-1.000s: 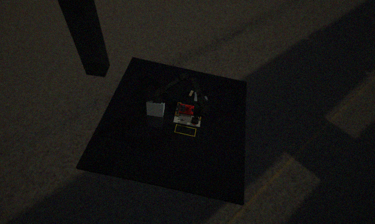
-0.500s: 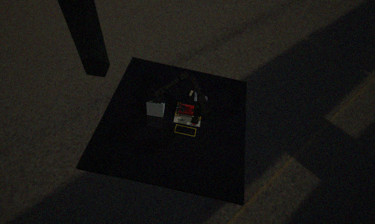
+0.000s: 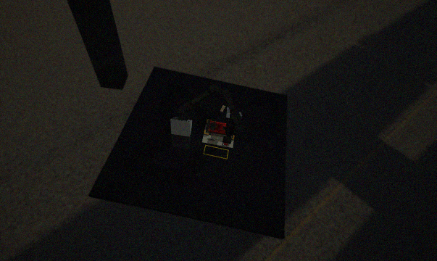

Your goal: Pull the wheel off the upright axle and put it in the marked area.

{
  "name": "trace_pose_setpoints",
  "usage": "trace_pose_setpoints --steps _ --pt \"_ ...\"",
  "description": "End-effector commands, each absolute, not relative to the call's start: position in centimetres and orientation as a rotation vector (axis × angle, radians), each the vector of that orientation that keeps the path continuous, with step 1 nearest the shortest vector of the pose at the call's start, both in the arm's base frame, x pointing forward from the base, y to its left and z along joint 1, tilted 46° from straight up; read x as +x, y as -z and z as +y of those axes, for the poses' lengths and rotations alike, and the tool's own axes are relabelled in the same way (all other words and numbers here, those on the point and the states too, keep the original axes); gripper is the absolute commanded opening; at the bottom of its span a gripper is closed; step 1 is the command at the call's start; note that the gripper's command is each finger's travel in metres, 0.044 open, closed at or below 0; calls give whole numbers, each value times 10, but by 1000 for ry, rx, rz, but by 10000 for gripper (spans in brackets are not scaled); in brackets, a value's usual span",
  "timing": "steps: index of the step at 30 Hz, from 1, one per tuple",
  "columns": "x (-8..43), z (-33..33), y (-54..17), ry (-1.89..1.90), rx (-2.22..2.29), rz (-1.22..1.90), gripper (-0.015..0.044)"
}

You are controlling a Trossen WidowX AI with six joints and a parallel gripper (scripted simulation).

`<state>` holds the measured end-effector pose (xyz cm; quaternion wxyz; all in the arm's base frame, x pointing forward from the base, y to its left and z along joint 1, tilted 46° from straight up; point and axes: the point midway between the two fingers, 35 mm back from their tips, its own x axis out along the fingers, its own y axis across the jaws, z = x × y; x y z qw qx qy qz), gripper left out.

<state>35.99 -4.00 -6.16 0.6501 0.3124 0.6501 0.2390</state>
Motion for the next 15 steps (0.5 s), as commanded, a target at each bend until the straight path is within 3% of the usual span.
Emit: trace_pose_setpoints --steps 1,15 --pt "361 -48 55 -541 703 1474 0" --pt "343 -77 60 -534 706 1477 0"
